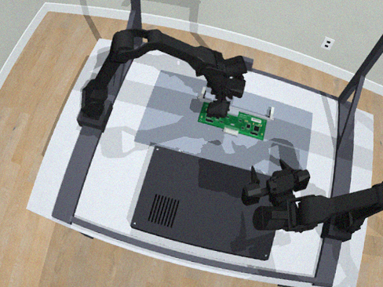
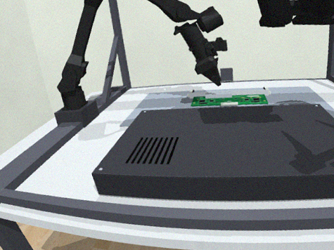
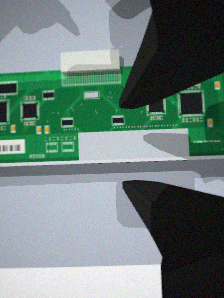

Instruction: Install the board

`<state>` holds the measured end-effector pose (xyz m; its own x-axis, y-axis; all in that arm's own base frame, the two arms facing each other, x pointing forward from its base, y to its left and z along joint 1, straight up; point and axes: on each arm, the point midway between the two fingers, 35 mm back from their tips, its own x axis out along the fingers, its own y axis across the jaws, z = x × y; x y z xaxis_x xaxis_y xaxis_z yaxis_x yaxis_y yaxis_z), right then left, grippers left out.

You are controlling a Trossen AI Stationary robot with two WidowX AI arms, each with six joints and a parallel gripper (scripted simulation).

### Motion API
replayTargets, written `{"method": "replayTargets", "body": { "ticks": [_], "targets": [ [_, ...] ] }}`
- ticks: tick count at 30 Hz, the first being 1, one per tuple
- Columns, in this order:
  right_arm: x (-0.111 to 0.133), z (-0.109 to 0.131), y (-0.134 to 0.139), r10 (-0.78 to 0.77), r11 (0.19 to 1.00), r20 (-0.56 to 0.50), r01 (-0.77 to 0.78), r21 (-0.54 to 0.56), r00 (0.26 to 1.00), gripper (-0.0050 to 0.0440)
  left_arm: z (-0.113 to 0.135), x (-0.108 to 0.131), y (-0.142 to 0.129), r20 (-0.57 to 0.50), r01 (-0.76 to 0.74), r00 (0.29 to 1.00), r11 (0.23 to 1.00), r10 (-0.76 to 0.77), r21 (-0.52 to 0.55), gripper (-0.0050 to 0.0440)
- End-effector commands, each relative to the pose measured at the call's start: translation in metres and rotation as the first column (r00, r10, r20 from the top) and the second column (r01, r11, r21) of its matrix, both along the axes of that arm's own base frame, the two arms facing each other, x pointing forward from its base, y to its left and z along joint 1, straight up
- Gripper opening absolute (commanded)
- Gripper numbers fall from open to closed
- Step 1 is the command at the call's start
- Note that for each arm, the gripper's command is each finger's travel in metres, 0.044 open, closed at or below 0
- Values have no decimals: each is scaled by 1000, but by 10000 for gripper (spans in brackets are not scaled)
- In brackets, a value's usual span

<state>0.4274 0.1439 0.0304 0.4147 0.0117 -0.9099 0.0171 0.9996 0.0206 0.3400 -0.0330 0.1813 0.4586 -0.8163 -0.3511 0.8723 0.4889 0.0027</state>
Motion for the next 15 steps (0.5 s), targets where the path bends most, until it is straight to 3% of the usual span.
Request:
{"method": "replayTargets", "body": {
  "ticks": [1,6,15],
  "targets": [
    [17,2,0,-3,1000,34,2,9,999,208,8,1,-1,29,10,1000,1000,-10,4,400],
    [30,-23,1,-1,1000,34,1,12,999,187,8,1,0,28,9,1000,1000,-9,5,400],
    [33,-31,2,-2,1000,36,2,9,999,156,7,1,-1,23,7,1000,1000,-7,5,400]
  ]
}}
